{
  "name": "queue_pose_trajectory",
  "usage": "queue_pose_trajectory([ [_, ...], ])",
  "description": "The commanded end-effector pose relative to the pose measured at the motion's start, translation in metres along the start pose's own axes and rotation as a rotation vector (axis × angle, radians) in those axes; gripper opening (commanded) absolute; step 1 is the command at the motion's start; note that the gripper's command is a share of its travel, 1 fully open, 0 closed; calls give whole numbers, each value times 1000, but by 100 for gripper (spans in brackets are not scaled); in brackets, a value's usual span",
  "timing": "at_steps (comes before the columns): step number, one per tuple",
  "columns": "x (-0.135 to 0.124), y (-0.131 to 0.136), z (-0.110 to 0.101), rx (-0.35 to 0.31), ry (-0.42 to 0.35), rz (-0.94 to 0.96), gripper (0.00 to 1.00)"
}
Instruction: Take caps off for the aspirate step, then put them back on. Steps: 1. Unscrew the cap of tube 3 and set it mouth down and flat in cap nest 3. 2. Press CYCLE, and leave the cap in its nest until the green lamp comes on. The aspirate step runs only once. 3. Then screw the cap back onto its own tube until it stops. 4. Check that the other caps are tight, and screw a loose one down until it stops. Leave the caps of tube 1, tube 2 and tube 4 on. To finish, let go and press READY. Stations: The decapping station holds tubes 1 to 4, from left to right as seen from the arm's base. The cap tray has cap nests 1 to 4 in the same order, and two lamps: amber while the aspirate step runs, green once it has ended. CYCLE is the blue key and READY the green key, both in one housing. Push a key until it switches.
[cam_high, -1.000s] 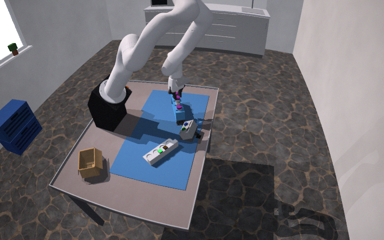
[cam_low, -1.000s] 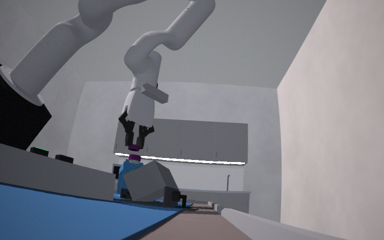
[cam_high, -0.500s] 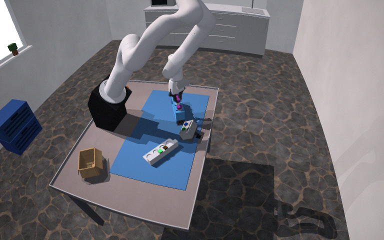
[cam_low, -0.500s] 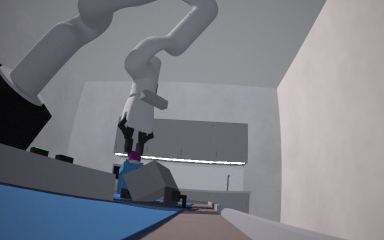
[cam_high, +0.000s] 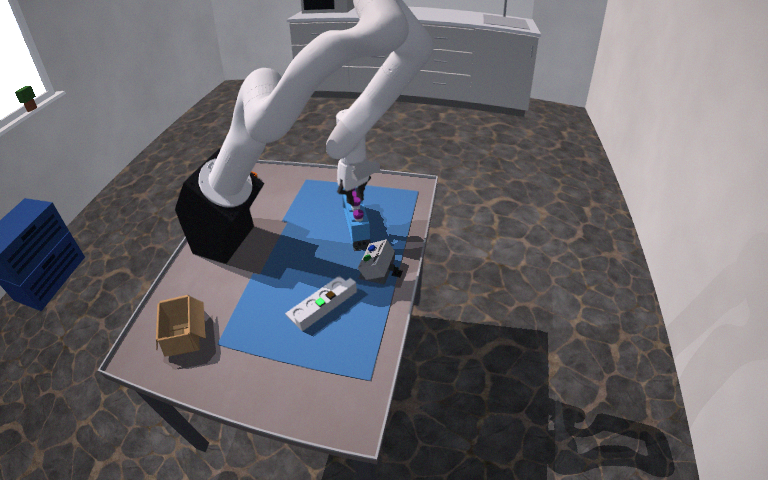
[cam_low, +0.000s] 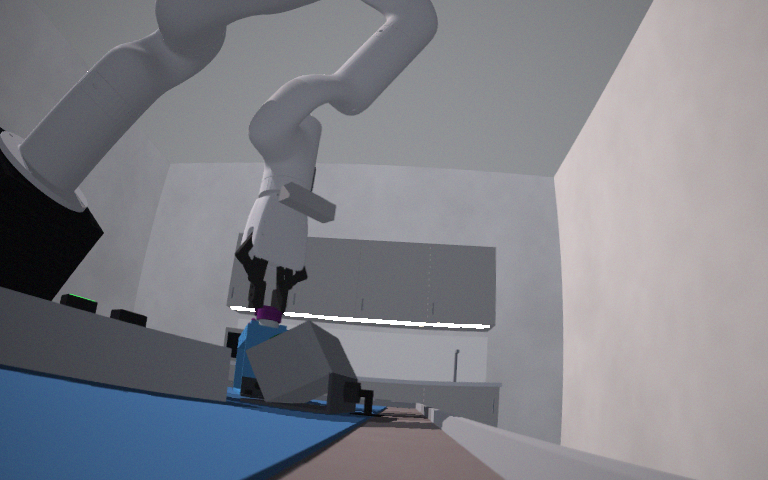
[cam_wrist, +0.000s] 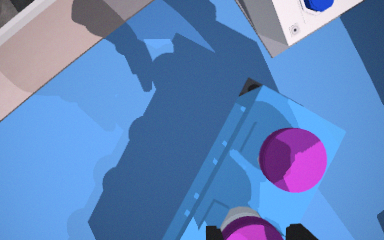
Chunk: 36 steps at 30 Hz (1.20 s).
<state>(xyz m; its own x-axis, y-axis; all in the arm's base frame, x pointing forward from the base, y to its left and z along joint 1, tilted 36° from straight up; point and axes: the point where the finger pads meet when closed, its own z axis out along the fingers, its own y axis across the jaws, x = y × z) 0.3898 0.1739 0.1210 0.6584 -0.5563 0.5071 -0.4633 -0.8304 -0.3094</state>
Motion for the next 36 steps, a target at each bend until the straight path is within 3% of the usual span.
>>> queue_pose_trajectory([
  [1, 0, 0, 1, 0, 0, 0, 0],
  [35, 0, 0, 10, 0, 0, 0, 0],
  [36, 0, 0, 10, 0, 0, 0, 46],
])
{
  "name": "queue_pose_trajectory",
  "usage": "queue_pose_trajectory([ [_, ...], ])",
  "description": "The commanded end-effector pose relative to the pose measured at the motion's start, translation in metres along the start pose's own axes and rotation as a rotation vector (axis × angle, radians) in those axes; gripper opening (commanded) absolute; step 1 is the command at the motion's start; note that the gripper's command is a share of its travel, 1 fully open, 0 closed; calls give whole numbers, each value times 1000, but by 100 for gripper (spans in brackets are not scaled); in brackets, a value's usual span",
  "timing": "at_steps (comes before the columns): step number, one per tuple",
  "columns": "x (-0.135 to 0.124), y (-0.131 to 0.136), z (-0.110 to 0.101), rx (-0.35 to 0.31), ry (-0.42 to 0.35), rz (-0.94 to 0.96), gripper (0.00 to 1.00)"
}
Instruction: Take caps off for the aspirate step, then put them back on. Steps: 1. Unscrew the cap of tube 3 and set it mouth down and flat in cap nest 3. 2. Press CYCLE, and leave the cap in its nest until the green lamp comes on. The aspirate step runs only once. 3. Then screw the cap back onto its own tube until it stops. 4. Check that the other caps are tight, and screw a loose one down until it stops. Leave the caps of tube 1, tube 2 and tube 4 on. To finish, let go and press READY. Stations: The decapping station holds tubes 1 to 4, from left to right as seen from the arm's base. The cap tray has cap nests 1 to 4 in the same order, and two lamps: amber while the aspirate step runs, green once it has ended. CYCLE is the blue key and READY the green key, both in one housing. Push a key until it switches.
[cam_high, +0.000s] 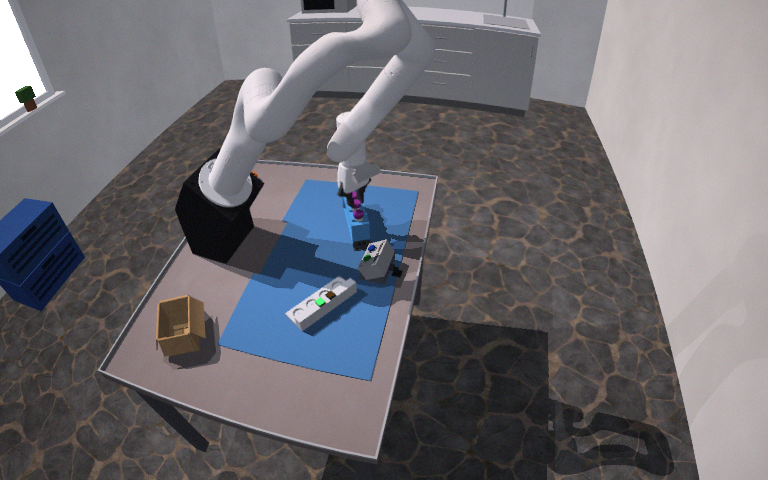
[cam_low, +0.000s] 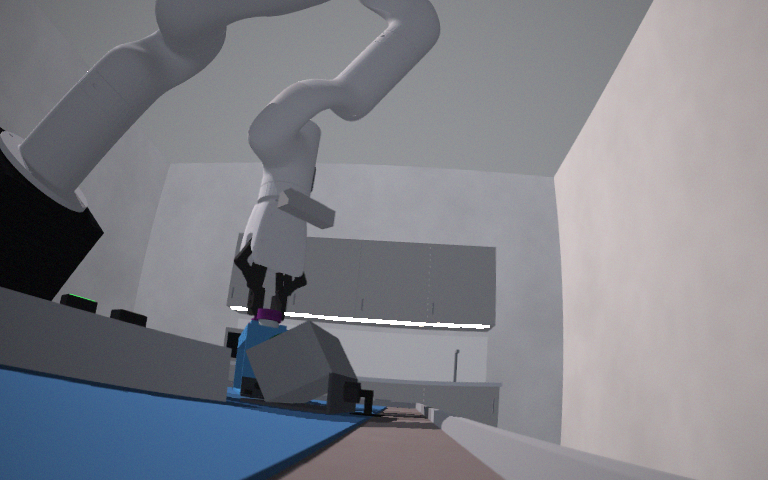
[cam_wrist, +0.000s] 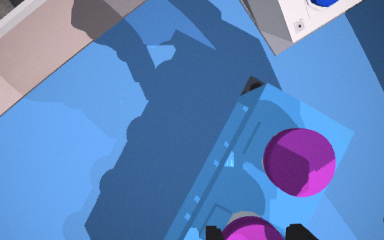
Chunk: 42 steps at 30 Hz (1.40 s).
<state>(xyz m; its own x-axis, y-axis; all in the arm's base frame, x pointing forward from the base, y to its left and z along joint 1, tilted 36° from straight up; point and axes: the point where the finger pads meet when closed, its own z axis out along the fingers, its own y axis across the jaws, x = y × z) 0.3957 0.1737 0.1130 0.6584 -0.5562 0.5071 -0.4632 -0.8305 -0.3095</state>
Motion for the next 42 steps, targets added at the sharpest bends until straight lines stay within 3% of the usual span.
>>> queue_pose_trajectory([
  [1, 0, 0, 0, 0, 0, 0, 46],
  [42, 0, 0, 7, 0, 0, 98, 46],
])
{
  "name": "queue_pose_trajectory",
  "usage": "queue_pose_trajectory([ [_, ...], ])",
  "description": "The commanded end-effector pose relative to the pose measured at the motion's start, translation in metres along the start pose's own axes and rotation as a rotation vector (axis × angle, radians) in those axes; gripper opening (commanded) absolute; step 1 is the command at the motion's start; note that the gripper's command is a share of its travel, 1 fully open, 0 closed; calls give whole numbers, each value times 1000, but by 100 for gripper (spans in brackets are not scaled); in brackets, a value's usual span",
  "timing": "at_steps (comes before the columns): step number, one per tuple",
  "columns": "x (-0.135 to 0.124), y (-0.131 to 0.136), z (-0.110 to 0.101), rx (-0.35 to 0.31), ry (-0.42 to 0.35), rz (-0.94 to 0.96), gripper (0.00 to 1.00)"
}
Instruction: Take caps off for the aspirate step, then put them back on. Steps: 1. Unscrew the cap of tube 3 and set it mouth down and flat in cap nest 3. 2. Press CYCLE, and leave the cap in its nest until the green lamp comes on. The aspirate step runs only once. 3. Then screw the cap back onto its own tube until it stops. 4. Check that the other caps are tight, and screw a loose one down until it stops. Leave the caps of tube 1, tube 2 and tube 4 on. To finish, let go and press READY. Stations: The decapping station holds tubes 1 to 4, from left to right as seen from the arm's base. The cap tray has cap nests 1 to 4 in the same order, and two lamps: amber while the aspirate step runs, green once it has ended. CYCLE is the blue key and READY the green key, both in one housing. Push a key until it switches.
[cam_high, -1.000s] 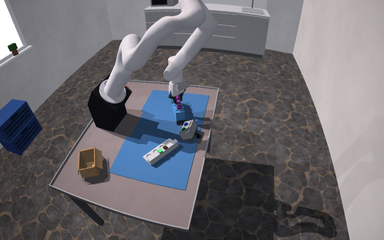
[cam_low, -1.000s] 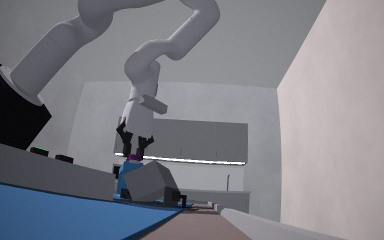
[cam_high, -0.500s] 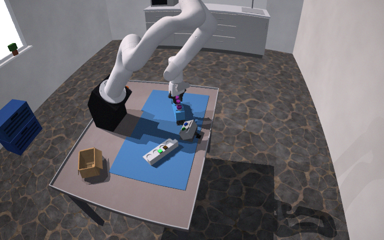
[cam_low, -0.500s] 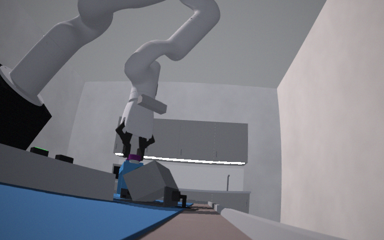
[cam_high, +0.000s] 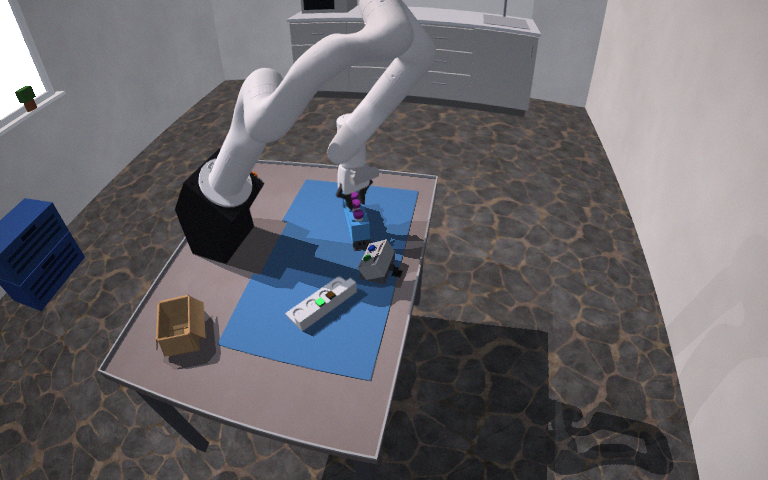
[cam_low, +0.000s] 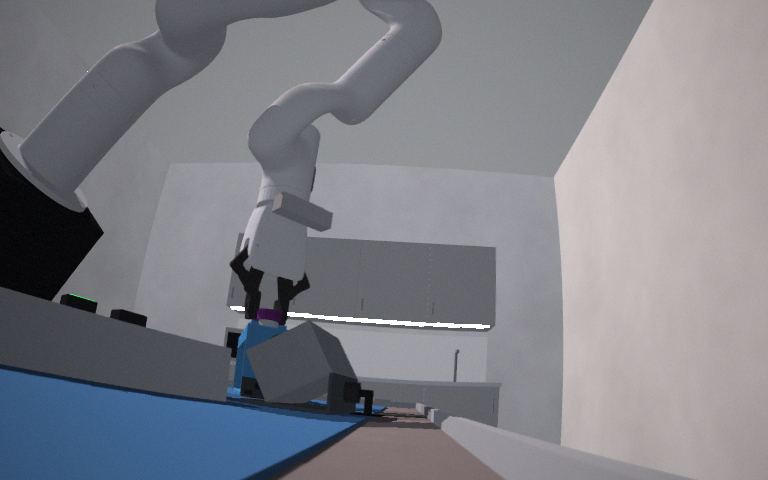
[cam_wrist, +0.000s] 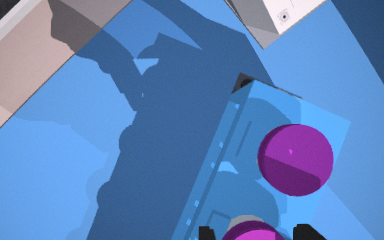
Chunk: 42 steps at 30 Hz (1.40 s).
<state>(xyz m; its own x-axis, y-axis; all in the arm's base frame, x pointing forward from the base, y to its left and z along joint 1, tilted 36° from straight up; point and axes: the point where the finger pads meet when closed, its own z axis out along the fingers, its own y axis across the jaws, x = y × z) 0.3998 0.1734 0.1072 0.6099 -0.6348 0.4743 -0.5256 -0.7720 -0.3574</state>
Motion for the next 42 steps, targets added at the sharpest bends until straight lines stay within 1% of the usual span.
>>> queue_pose_trajectory([
  [1, 0, 0, 0, 1, 0, 0, 46],
  [2, 0, 0, 0, 1, 0, 0, 0],
  [14, 0, 0, 0, 1, 0, 0, 0],
  [16, 0, 0, 0, 1, 0, 67, 0],
  [18, 0, 0, 0, 1, 0, 67, 0],
  [33, 0, 0, 1, 1, 0, 567, 0],
  [35, 0, 0, 1, 1, 0, 567, 0],
  [42, 0, 0, 1, 1, 0, 786, 0],
])
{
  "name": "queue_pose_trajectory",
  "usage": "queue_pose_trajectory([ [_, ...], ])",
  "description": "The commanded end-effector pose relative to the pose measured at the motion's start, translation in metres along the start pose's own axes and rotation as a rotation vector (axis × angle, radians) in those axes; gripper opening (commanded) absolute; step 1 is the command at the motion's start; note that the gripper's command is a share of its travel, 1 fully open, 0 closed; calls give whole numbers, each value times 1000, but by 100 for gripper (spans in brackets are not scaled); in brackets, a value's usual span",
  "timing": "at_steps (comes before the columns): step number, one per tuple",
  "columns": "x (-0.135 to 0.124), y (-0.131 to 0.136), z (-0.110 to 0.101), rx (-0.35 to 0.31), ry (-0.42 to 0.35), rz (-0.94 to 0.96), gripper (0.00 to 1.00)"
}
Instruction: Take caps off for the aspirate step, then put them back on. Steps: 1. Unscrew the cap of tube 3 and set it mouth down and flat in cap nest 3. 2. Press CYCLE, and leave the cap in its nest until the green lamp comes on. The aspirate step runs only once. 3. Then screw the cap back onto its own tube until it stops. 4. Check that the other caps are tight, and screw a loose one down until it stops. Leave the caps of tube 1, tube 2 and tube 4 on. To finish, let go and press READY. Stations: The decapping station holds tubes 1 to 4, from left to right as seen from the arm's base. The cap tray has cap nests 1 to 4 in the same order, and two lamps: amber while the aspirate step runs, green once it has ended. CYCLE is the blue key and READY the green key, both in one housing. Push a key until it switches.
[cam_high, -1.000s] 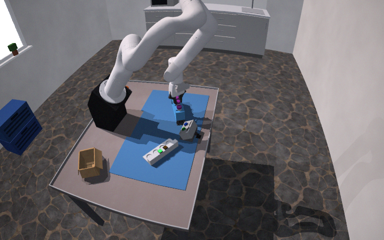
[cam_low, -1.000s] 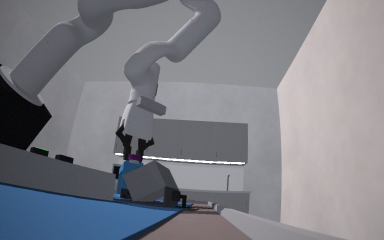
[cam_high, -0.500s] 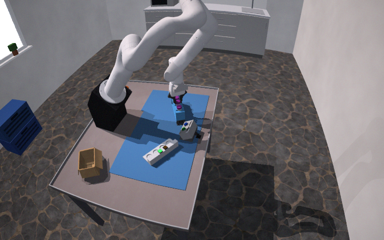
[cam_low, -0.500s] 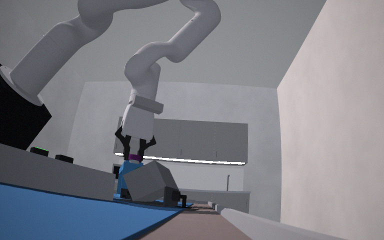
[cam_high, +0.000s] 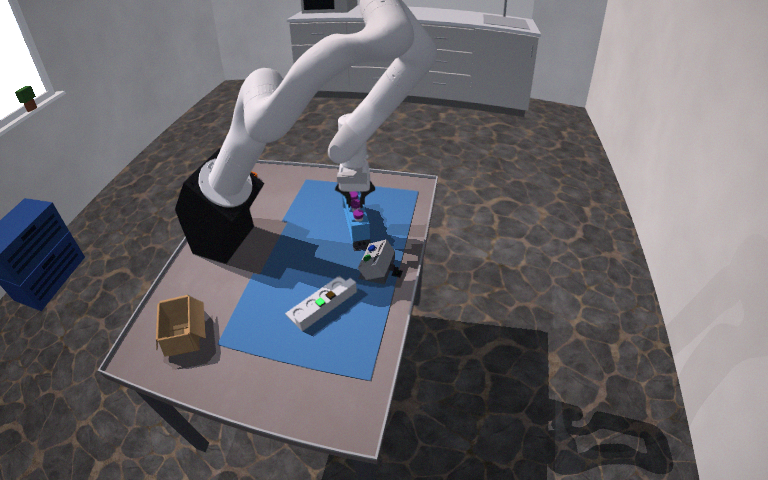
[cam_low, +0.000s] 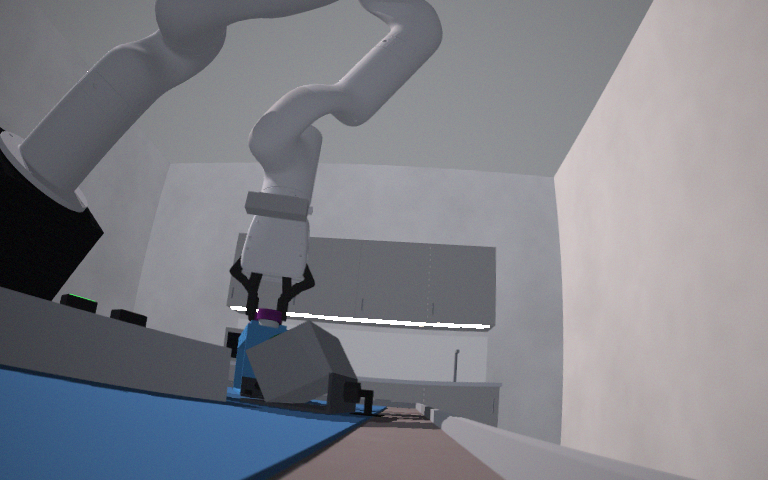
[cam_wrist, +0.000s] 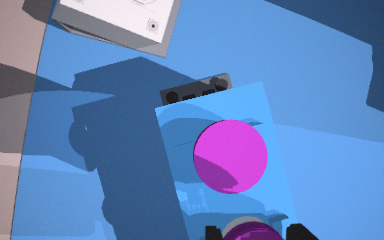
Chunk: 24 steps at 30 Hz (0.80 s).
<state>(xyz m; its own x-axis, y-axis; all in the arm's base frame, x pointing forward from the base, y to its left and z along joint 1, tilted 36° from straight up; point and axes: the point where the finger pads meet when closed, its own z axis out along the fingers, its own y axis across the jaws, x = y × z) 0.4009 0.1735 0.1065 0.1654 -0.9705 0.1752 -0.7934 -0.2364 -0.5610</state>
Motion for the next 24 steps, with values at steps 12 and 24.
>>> queue_pose_trajectory([
  [12, 0, 0, 0, 11, -14, 142, 46],
  [24, 0, 0, -1, 13, -12, -58, 46],
])
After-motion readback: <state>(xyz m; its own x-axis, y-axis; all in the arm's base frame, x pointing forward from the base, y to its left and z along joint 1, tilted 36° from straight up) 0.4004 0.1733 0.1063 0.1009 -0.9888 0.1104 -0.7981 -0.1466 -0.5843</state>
